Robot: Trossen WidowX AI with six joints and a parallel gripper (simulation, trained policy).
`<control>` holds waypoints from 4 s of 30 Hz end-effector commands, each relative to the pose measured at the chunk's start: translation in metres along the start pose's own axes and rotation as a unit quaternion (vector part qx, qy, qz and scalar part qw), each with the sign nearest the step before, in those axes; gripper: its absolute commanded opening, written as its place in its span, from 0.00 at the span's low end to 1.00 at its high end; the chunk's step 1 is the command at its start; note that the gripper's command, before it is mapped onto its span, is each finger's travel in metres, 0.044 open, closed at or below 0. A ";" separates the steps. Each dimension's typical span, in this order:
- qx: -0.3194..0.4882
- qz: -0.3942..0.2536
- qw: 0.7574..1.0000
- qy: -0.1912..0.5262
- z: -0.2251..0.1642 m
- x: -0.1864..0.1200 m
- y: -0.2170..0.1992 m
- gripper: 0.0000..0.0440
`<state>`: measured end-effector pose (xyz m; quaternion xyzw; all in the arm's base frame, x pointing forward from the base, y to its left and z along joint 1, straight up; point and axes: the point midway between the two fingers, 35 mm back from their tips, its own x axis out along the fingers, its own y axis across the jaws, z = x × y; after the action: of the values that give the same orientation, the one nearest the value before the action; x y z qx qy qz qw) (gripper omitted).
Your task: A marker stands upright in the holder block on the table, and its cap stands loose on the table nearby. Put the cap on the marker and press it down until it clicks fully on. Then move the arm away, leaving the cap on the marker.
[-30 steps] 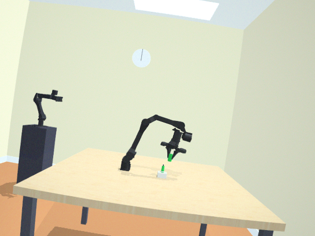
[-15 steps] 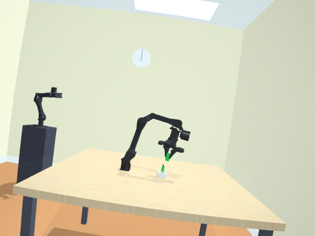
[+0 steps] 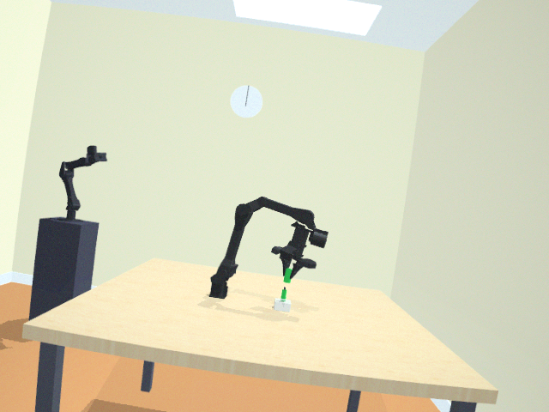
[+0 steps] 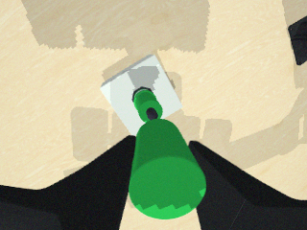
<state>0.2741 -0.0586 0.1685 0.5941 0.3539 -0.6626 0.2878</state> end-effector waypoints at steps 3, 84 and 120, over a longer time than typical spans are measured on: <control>0.001 0.000 1.000 0.004 0.003 0.006 -0.002 0.00; -0.036 -0.016 0.999 0.007 0.003 0.083 0.003 0.01; -0.057 -0.031 0.998 0.006 0.007 0.096 -0.011 0.71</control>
<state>0.2586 -0.0574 0.0792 0.5772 0.4001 -0.6425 0.3067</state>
